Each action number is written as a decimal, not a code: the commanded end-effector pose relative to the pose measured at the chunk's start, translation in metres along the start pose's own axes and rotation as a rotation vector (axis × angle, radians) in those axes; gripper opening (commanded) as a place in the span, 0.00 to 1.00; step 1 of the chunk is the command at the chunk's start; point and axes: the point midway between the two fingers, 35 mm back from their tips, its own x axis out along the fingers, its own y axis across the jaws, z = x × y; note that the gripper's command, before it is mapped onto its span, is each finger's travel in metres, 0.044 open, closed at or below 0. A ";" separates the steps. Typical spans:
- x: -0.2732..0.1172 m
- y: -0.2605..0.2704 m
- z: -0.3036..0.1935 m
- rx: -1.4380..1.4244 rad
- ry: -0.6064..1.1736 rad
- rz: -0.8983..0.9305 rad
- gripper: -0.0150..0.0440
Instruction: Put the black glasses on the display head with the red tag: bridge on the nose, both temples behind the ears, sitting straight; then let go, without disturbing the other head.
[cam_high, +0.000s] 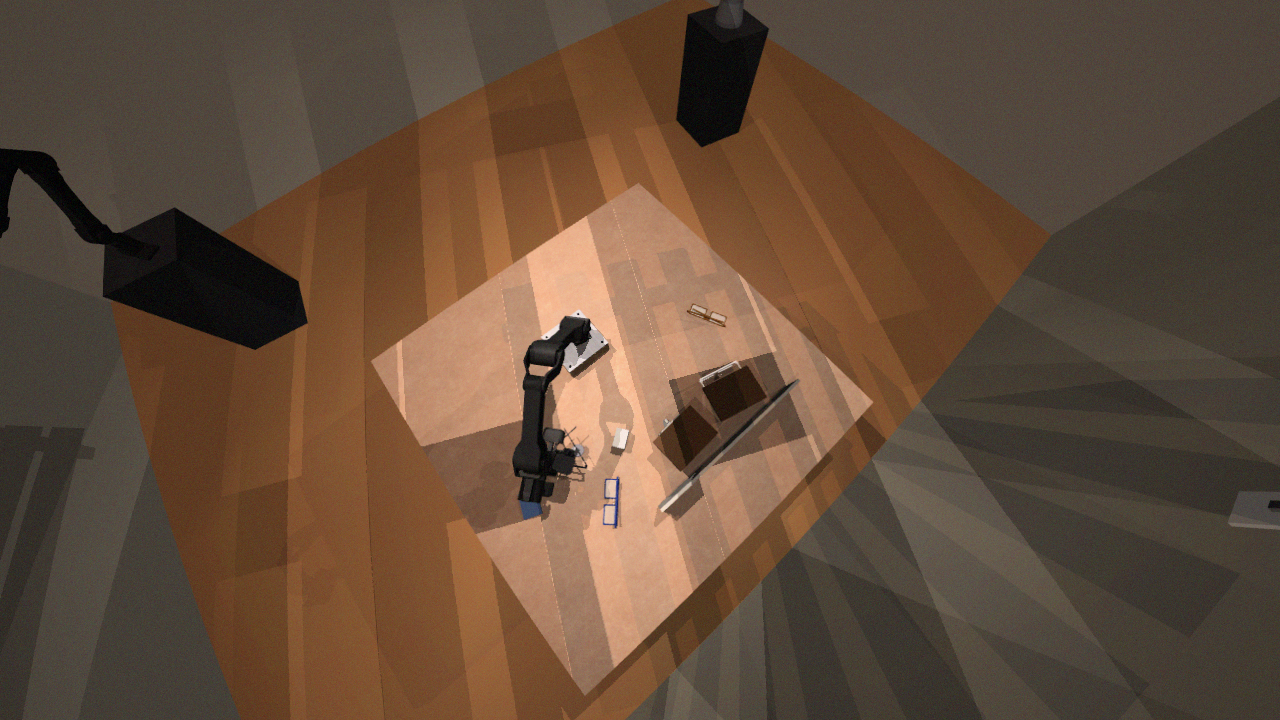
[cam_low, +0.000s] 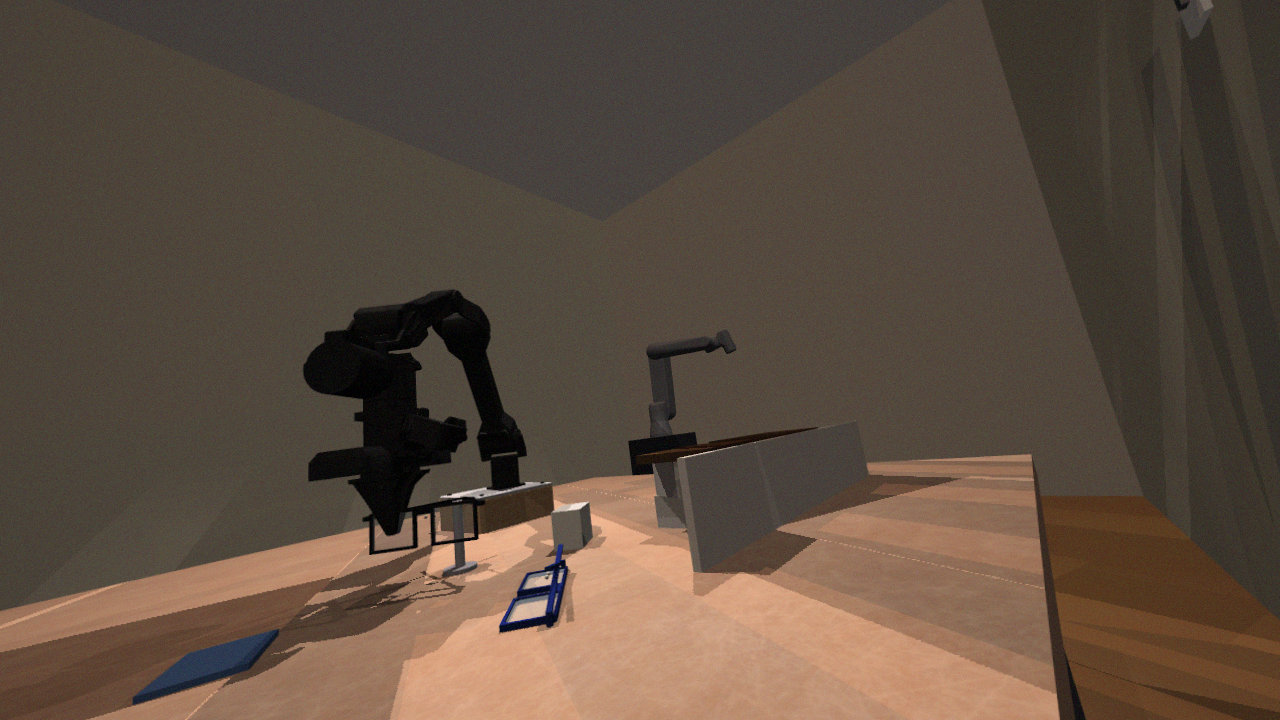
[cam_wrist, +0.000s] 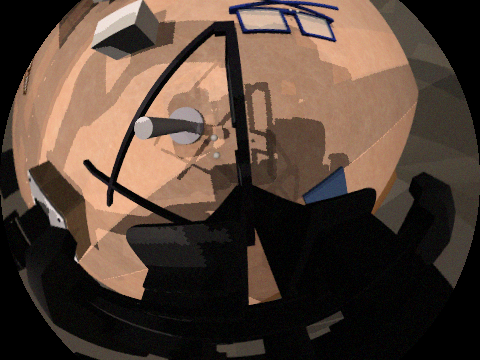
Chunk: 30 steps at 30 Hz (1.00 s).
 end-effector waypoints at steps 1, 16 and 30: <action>0.002 -0.001 -0.002 -0.004 -0.002 0.005 0.25; 0.002 -0.007 -0.008 -0.004 -0.001 0.005 0.25; 0.002 -0.011 -0.014 -0.004 0.000 0.004 0.25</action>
